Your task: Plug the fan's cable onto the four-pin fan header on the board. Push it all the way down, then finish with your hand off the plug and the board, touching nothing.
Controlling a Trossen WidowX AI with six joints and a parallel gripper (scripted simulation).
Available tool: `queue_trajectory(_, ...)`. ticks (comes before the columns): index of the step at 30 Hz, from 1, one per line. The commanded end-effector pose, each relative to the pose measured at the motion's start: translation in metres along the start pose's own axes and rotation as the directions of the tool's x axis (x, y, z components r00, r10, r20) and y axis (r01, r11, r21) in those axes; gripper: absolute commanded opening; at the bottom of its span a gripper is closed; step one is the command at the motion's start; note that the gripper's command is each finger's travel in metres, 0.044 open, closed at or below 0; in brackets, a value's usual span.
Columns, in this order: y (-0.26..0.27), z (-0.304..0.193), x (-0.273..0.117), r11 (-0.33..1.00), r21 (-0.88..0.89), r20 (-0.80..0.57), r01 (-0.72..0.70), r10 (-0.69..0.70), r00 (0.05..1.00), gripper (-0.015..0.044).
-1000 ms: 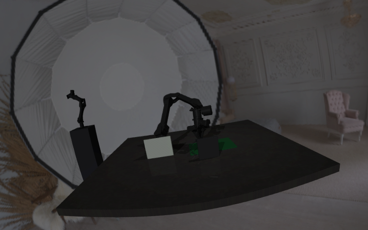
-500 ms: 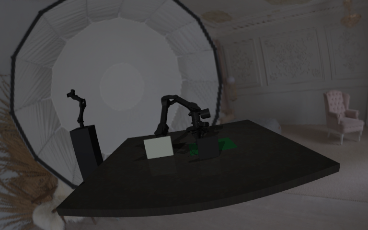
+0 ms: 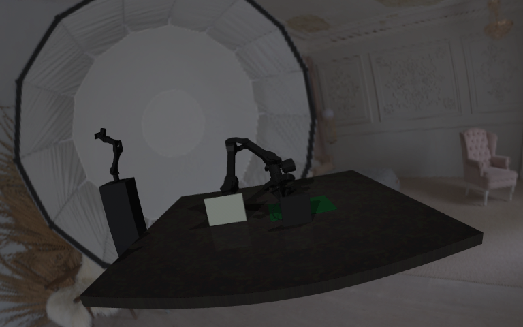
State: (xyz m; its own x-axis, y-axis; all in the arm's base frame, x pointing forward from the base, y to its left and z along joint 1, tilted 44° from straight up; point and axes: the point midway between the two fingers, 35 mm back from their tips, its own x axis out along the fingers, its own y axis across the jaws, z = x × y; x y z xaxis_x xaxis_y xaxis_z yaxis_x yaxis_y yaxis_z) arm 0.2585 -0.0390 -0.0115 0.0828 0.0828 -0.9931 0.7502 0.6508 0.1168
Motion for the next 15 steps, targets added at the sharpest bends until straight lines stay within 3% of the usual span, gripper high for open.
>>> queue_trajectory(1,0.0002,-0.0004,0.0007,1.0,0.013,0.067,0.015,-0.016,0.998,0.0)
queue_trajectory(15,0.0037,-0.0015,-0.0008,0.998,0.058,0.279,0.011,-0.027,0.96,0.0)
